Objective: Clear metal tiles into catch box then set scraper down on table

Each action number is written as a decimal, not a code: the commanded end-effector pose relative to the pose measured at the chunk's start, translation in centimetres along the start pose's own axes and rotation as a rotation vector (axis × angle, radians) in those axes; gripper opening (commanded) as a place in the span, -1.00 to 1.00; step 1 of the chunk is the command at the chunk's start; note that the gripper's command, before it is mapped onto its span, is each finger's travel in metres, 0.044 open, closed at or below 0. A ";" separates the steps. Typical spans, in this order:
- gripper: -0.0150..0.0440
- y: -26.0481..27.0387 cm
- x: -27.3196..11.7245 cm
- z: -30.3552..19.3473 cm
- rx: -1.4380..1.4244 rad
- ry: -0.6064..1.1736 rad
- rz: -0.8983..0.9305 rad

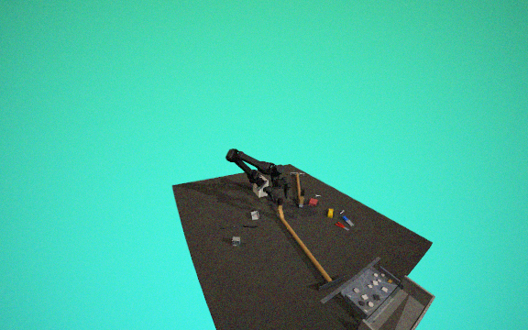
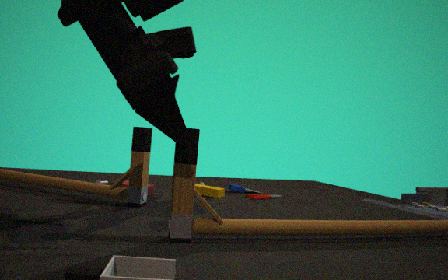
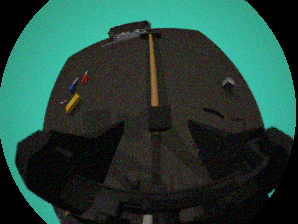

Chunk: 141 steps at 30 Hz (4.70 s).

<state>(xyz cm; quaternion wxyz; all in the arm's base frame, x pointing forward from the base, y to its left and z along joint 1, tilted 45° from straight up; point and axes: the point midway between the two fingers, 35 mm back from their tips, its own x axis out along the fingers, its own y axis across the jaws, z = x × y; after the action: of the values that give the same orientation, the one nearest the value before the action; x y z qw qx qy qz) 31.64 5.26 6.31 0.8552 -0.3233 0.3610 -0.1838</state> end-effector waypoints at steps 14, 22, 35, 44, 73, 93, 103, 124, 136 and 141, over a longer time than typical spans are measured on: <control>1.00 0.0 3.0 -0.4 -0.013 0.003 -0.001; 1.00 -0.3 4.3 -0.4 -0.015 -0.002 -0.006; 0.38 -0.5 4.4 -0.1 -0.003 -0.009 -0.011; -0.22 -0.5 4.4 -0.1 -0.003 -0.009 -0.011; -0.49 1.8 4.3 0.1 -0.036 -0.009 0.013; -0.49 4.2 4.1 -0.1 -0.079 -0.008 0.047; -0.49 4.9 3.9 -0.4 -0.121 -0.008 0.076; -0.49 3.0 3.2 -1.1 -0.135 -0.006 0.087; -0.49 2.8 1.4 -3.3 -0.138 -0.004 0.089; -0.49 2.7 0.7 -4.3 -0.139 -0.005 0.089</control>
<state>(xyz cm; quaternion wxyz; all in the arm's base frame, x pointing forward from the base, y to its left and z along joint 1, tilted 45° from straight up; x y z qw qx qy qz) 30.11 5.00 1.71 0.8371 -0.3659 0.3884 -0.1203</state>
